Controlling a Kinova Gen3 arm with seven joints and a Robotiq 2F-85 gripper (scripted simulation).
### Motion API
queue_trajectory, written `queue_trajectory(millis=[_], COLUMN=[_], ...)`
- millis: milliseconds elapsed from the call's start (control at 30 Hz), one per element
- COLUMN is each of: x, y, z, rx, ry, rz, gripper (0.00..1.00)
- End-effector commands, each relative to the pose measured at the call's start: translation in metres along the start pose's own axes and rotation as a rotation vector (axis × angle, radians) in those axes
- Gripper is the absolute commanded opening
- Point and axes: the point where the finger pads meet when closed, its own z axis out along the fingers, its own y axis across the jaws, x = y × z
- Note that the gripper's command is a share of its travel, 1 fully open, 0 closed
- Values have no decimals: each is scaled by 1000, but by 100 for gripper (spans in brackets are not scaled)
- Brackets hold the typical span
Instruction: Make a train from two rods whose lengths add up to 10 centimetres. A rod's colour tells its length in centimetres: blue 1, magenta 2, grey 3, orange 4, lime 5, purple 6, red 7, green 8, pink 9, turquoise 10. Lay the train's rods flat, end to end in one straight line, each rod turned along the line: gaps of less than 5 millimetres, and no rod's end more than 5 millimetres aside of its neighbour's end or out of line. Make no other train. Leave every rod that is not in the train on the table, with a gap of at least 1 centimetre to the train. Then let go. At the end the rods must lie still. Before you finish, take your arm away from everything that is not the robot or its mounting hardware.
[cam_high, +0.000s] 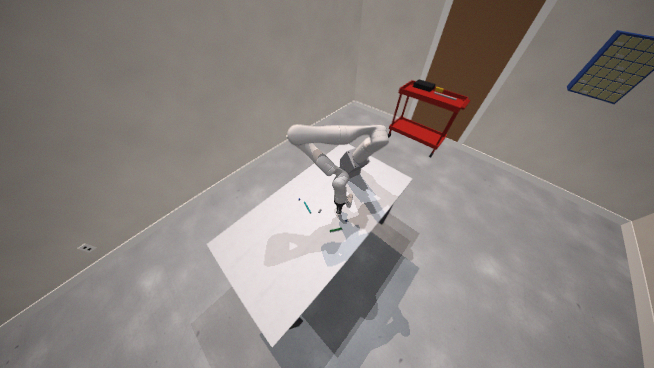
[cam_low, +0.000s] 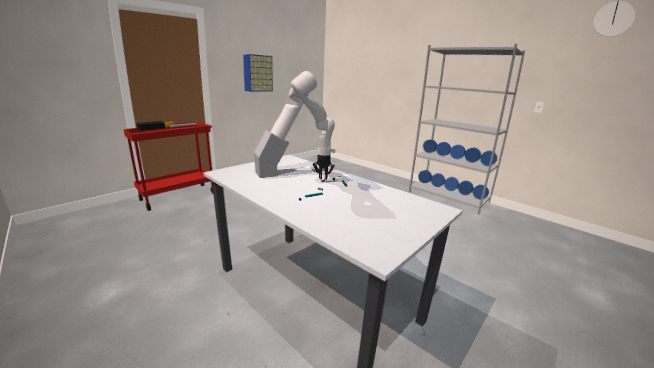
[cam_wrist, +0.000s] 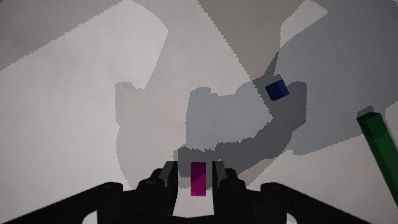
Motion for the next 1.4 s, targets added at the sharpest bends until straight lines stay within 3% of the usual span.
queue_trajectory(millis=[0,333,733,767,1367], x=[-4,-3,-3,-3,-3], y=[2,2,2,2,2], z=[-13,-66,-81,-81,-81], rx=[-7,-7,-7,-7,-7], ry=[-10,-10,-10,-10,-10], rz=[-3,-3,-3,-3,-3], gripper=[24,24,24,100,100])
